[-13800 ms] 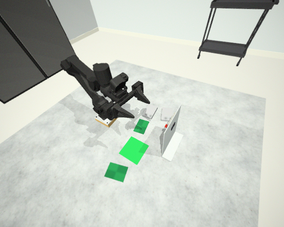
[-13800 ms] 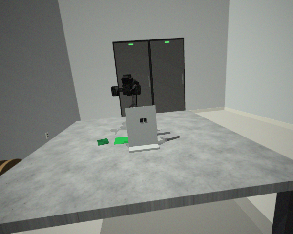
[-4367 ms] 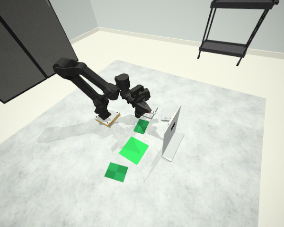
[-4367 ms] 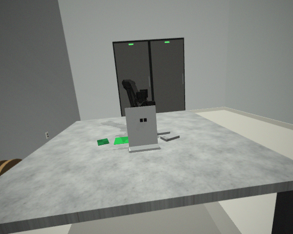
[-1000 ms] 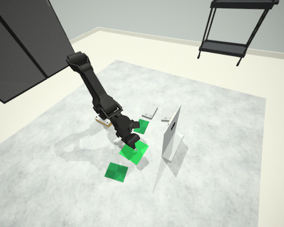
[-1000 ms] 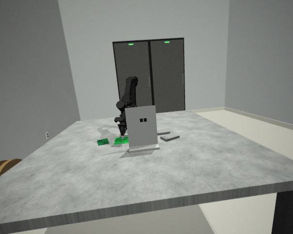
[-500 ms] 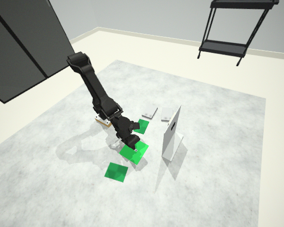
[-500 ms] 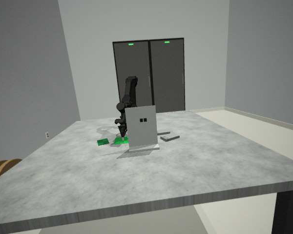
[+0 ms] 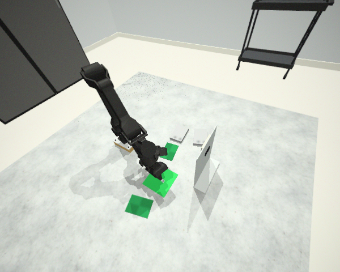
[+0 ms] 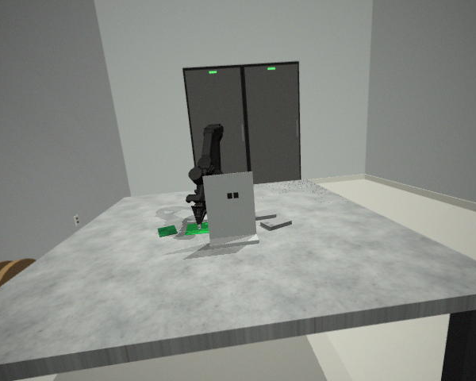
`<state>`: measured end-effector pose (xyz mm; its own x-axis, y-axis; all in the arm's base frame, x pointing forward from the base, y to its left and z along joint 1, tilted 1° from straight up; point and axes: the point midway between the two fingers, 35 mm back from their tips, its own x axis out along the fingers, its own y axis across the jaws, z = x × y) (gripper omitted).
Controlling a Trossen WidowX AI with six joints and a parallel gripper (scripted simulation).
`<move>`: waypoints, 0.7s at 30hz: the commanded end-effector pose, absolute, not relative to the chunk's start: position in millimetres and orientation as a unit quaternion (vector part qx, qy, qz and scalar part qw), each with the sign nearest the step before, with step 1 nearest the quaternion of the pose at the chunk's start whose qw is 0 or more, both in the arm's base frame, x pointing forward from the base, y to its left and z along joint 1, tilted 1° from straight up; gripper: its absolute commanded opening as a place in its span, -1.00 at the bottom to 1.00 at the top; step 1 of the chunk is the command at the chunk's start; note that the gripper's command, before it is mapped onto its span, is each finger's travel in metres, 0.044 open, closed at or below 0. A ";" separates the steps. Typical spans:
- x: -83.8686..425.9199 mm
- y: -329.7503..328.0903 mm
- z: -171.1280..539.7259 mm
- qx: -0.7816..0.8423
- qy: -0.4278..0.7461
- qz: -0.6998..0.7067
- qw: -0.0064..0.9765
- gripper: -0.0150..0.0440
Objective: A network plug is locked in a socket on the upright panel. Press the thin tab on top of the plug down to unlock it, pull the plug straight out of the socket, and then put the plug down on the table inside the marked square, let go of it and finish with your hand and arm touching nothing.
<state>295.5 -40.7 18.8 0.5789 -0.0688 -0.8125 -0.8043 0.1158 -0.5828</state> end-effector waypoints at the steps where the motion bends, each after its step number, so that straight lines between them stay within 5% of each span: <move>1: 295.4 -40.6 19.1 -0.602 0.362 0.281 0.653 -0.49; 7: 295.4 -40.6 19.1 -0.602 0.362 0.281 0.653 0.04; 21: 291.3 -39.7 25.2 -0.603 0.362 0.282 0.653 0.04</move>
<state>293.1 -40.1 23.1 0.5797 -0.0685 -0.8119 -0.8038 0.1151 -0.5836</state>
